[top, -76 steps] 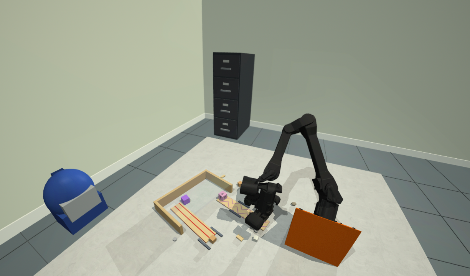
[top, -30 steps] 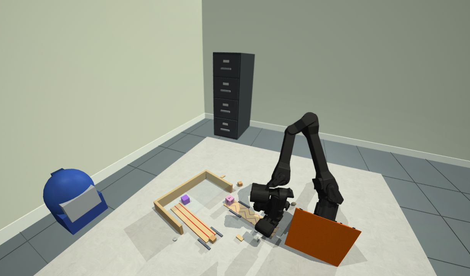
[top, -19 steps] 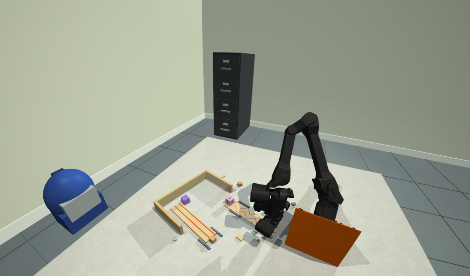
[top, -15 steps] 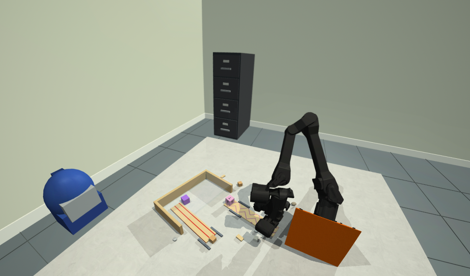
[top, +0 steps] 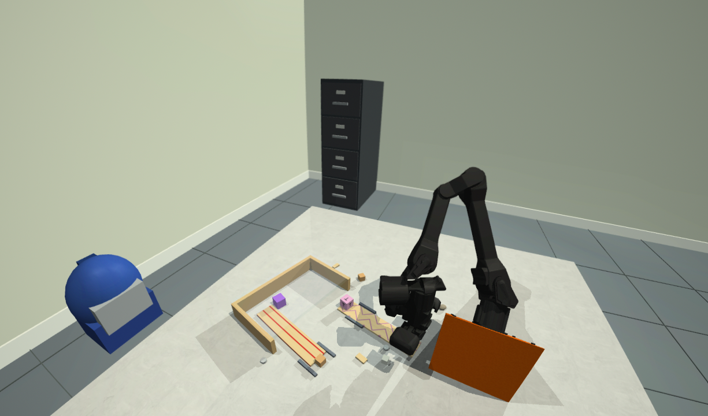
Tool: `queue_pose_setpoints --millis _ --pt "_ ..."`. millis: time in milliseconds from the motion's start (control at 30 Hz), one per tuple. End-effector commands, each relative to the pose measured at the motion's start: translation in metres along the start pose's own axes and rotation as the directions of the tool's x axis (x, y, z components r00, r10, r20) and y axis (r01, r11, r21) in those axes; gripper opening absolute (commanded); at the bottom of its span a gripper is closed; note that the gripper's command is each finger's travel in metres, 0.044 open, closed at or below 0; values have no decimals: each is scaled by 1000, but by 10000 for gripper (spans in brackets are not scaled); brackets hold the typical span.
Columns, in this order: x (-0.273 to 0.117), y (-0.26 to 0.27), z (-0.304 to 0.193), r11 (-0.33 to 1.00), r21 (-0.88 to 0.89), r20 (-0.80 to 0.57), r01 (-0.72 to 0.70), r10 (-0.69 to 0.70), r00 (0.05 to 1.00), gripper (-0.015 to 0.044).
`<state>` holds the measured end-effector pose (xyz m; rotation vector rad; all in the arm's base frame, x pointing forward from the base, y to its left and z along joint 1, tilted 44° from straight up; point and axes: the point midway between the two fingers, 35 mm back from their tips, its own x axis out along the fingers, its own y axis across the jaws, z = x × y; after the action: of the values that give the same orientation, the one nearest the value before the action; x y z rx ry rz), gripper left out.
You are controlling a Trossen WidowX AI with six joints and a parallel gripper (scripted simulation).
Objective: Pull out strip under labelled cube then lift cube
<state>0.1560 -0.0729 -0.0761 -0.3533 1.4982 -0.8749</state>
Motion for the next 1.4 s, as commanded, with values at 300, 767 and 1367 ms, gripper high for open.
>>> queue_pose_setpoints --millis 300,767,1367 --pt "-22 0 34 990 138 13 -18 16 1000 157" --pt "-28 -2 83 990 140 15 -18 16 1000 440" --pt "-37 -5 148 990 143 18 -19 16 1000 440"
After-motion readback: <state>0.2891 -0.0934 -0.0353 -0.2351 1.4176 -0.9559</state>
